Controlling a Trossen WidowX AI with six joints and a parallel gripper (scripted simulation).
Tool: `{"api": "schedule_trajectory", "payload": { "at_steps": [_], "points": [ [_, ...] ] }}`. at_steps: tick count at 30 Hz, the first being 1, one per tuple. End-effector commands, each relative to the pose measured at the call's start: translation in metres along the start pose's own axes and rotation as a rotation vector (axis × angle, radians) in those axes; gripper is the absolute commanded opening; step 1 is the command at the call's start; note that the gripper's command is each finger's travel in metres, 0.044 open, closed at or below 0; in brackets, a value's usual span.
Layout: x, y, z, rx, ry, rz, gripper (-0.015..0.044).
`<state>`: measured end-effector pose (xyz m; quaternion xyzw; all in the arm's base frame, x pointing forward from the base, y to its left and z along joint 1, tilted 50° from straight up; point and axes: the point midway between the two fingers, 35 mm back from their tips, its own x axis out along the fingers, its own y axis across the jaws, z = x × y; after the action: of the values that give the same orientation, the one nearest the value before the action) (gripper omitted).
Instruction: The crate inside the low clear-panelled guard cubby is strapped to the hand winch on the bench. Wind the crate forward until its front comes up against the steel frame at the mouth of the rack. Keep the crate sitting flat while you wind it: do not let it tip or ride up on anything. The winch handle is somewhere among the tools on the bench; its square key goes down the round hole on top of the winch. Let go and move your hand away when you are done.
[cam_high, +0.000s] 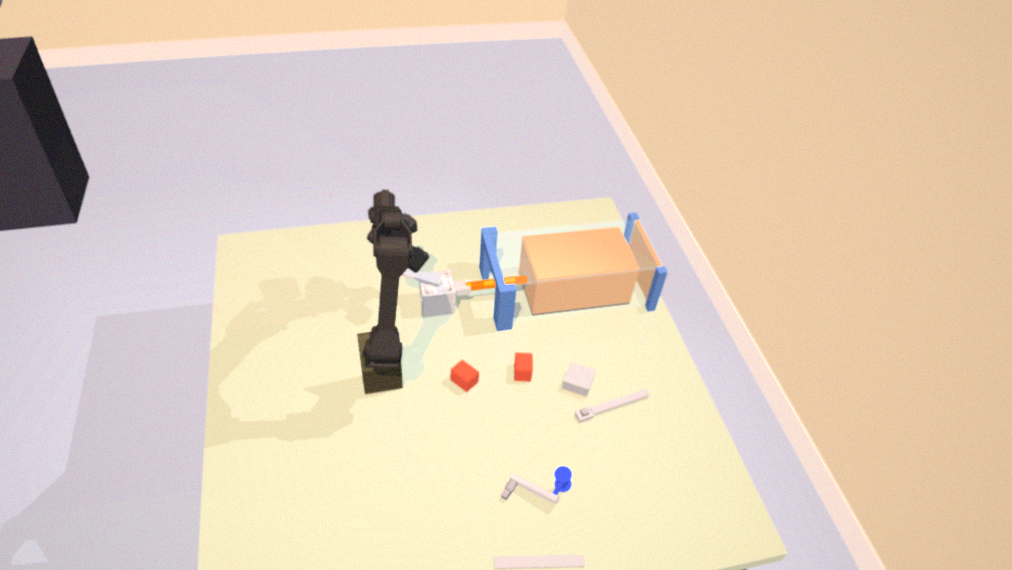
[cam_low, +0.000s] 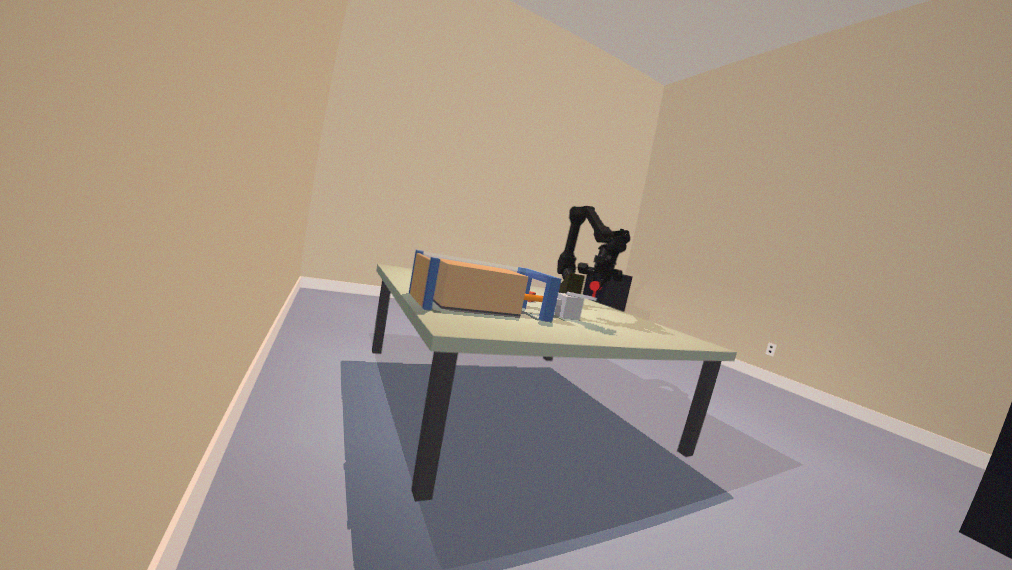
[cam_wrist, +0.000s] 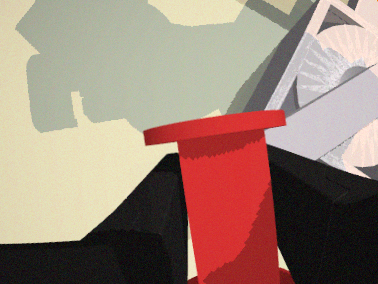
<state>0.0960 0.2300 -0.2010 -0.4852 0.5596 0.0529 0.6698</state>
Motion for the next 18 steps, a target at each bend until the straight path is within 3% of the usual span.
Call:
{"api": "schedule_trajectory", "payload": {
  "at_steps": [1, 18],
  "points": [
    [-0.001, -0.004, -0.012, -0.016, 0.021, -0.008, 0.0],
    [-0.007, -0.013, -0.025, -0.017, 0.022, -0.009, 0.0]
  ]
}}
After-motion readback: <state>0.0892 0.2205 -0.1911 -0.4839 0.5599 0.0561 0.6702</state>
